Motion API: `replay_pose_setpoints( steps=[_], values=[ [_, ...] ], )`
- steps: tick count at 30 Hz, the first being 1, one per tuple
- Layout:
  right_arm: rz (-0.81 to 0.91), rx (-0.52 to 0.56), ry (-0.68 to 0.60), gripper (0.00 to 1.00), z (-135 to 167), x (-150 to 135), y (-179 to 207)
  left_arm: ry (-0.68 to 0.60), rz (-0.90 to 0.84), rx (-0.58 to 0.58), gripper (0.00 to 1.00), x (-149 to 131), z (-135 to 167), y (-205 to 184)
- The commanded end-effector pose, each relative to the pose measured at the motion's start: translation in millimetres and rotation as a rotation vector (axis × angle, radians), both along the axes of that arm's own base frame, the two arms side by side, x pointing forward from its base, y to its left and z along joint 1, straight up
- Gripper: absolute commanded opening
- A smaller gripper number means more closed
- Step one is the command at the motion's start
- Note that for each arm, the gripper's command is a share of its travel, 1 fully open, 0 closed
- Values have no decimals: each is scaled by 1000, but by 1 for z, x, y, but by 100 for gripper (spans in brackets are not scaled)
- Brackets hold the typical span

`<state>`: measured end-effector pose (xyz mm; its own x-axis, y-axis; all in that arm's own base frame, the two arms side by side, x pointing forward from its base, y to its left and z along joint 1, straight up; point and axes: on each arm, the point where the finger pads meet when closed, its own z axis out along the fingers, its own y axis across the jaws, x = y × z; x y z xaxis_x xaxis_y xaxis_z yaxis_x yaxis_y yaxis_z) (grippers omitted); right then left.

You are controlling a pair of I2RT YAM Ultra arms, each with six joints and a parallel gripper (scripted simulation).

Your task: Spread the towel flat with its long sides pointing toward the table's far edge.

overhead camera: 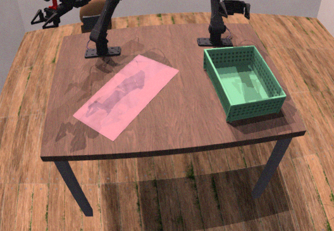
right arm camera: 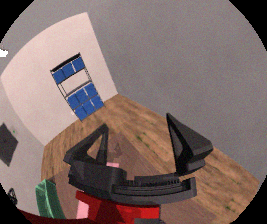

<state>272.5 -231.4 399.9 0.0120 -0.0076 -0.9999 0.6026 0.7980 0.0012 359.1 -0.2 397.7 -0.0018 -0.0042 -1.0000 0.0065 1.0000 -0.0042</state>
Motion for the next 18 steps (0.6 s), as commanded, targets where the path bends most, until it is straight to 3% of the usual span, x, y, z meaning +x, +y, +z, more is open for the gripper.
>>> replay_pose_setpoints(
  steps=[1,2,4,7,9,13,15,18],
  values=[
    [64,-21,-17,100,13,31,35,-53,16,11,100,-3,15,3],
    [64,-21,-17,100,13,31,35,-53,16,11,100,-3,15,3],
    [276,-16,-24,100,14,47,67,-53,12,10,100,-3,15,2],
    [259,-19,-19,100,13,63,97,-53,11,10,100,-3,15,2],
    [471,-13,-25,100,14,73,132,-53,11,10,100,-3,15,2],
    [453,-15,-19,100,12,82,161,-53,11,10,100,-3,15,2],
    [665,-11,-27,100,14,85,198,-53,11,10,100,-3,15,2],
    [648,-16,-23,100,13,89,234,-53,11,10,100,-3,15,2]
  ],
)
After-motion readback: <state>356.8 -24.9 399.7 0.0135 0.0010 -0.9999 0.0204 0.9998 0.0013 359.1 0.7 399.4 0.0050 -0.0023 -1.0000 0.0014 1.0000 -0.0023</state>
